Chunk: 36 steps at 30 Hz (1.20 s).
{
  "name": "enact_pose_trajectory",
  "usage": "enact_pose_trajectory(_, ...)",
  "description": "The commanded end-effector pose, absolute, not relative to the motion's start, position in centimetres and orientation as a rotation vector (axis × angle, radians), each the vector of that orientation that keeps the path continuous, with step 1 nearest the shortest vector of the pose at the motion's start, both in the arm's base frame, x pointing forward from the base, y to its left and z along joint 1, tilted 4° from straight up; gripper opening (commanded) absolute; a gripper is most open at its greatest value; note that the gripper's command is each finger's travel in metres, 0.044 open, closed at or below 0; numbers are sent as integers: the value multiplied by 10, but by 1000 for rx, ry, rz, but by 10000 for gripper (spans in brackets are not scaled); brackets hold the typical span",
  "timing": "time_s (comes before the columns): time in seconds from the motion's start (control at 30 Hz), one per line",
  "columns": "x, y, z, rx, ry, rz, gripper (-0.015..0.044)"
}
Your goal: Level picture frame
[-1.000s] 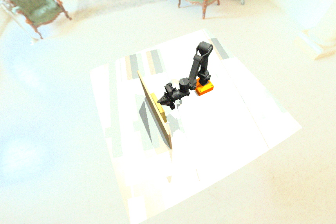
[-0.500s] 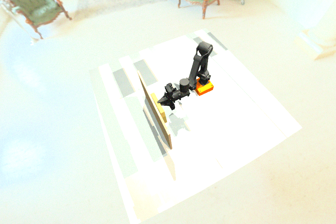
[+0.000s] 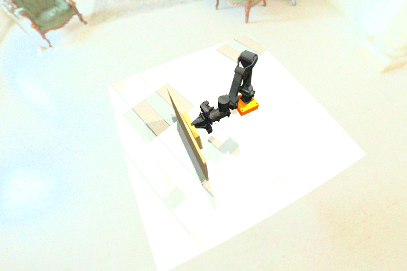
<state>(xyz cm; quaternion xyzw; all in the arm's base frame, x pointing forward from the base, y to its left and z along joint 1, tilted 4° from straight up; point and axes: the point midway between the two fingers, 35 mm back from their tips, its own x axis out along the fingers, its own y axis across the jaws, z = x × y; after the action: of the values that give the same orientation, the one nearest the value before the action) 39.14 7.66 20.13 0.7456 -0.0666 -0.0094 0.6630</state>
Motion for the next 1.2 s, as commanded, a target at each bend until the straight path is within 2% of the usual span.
enact_pose_trajectory(0.0,391,76,202,1690,-157,-20,0)
enact_pose_trajectory(1.17,392,77,197,1686,-152,-21,0)
